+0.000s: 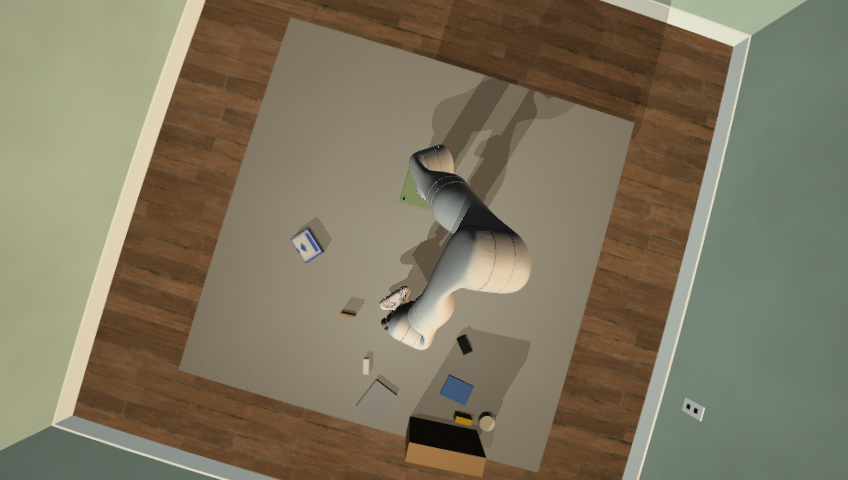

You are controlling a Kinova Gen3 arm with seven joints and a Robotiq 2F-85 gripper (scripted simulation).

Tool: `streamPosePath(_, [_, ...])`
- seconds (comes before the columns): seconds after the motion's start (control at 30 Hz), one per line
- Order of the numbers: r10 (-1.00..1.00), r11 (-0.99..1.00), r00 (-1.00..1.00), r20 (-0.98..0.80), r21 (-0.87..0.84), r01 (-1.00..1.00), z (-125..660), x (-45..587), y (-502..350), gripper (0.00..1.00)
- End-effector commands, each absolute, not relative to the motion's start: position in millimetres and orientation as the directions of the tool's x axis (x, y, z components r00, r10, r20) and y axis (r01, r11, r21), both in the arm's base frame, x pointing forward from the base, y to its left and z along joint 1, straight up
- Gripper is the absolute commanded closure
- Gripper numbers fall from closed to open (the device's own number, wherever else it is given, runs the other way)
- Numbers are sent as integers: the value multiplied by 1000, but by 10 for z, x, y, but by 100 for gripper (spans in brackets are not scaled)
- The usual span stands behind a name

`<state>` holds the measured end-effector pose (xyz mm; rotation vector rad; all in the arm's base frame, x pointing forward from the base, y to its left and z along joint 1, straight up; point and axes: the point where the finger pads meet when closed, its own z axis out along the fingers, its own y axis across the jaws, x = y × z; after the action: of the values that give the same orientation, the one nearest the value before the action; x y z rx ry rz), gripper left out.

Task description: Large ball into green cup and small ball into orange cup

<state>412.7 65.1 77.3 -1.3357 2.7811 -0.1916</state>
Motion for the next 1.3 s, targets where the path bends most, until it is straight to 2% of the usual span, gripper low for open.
streamPosePath(0.0, [-757,652,-654,-3,-81,-754,803,4224,507,26])
streamPosePath(0.2, [-757,654,-654,11,15,-756,803,4240,496,26])
streamPosePath(0.37, [-757,654,-654,-1,14,-756,803,4239,495,26])
streamPosePath(0.7, [-757,646,-654,3,-154,-748,802,4214,517,26])
streamPosePath(1.27, [-755,655,-613,-231,-245,-715,793,4170,494,26])
